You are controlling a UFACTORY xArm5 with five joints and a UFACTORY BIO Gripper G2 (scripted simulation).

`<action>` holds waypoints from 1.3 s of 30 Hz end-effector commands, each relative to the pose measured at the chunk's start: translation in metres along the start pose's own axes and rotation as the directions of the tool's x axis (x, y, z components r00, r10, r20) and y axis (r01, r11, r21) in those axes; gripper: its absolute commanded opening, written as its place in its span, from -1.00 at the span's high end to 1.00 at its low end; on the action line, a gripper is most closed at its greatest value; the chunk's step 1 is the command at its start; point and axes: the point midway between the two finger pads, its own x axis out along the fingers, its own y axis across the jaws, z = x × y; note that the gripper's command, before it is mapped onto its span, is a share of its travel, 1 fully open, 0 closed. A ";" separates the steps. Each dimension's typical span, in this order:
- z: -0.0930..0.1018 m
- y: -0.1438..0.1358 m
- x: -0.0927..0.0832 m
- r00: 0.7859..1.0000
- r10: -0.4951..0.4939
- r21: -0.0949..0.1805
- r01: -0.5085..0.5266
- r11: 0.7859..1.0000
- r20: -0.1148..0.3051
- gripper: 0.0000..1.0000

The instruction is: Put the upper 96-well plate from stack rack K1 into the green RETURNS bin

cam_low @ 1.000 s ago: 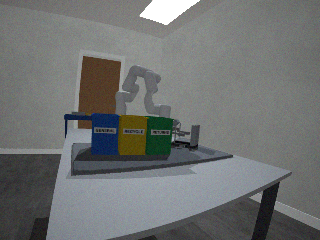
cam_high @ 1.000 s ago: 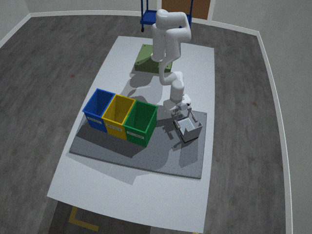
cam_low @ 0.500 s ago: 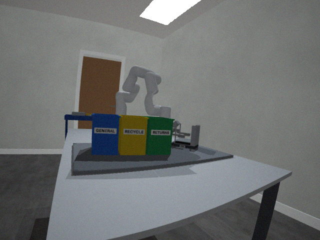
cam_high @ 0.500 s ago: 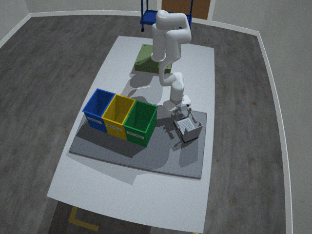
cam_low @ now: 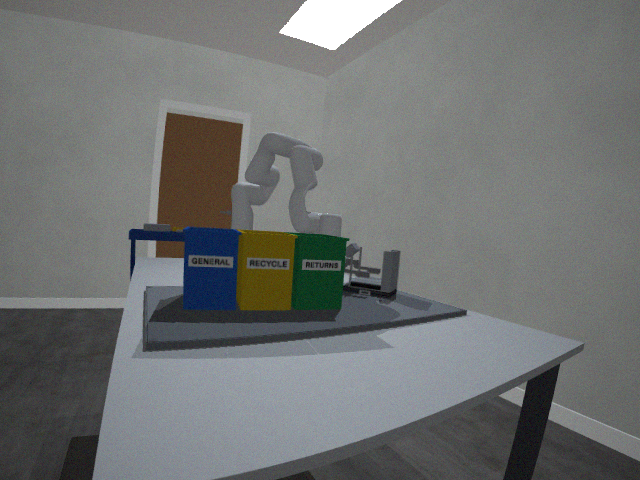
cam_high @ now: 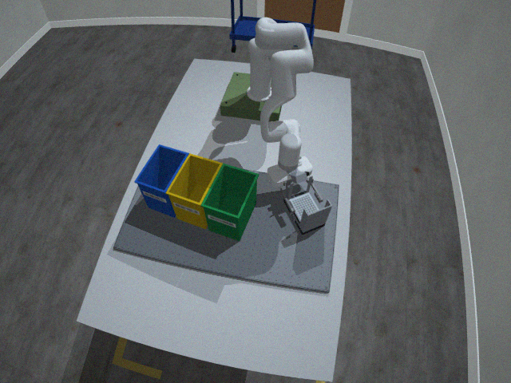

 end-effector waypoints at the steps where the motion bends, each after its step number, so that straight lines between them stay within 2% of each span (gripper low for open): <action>1: -0.002 0.000 0.001 1.000 0.000 -0.003 0.000 1.000 0.003 0.25; 19: -0.013 0.000 0.001 1.000 0.000 -0.003 0.000 1.000 0.003 0.25; 38: -0.013 0.000 0.001 1.000 0.000 -0.003 0.000 1.000 0.003 0.25; 39: -0.013 0.000 0.001 1.000 0.000 -0.003 0.000 1.000 0.003 1.00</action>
